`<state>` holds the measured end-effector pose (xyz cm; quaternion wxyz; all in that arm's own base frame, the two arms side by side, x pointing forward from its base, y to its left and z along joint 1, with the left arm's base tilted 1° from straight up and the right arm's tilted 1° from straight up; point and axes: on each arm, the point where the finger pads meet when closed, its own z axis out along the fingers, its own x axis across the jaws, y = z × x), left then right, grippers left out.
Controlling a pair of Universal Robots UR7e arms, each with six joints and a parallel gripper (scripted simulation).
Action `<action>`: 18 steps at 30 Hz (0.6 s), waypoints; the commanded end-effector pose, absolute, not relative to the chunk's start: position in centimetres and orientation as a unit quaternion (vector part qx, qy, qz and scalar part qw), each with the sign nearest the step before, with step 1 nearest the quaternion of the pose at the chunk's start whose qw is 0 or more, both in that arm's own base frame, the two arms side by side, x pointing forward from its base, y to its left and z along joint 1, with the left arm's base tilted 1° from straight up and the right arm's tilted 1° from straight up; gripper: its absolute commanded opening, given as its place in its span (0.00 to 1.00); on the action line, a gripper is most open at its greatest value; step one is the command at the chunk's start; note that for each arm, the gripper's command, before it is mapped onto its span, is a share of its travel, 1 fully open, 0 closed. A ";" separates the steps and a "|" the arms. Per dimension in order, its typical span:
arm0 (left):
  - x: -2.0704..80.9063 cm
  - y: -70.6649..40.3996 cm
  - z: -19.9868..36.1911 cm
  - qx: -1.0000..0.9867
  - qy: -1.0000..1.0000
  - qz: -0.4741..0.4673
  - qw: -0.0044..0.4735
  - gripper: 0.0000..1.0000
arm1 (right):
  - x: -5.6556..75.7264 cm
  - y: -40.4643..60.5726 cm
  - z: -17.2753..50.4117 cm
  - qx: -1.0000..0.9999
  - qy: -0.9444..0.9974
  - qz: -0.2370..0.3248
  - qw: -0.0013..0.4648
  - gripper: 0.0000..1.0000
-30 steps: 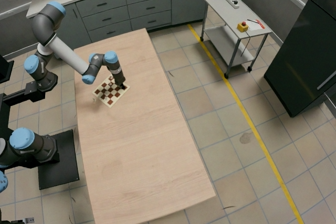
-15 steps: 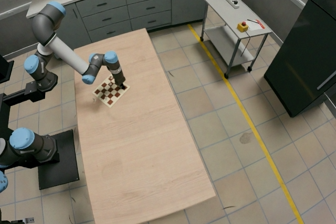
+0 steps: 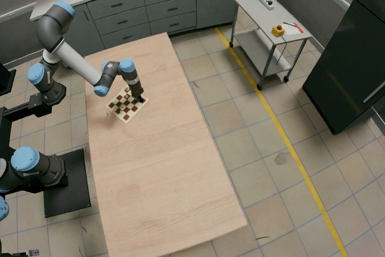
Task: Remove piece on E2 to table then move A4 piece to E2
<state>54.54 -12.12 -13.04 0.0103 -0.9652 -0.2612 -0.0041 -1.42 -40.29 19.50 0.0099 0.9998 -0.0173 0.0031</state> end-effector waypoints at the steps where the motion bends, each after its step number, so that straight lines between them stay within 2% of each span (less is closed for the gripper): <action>1: 54.6 -12.2 -12.0 -0.965 -0.261 -0.005 0.010 0.00 | -1.4 -40.3 19.5 1.000 -0.017 0.003 0.011 1.00; 12: 54.6 -12.3 -5.0 -0.965 -0.261 -0.005 0.010 0.00 | -1.4 -40.3 19.5 1.000 -0.017 0.003 0.011 1.00; 18: 54.5 -12.3 -3.5 -0.965 -0.261 -0.005 0.010 0.00 | -1.4 -40.3 19.5 1.000 -0.017 0.003 0.011 1.00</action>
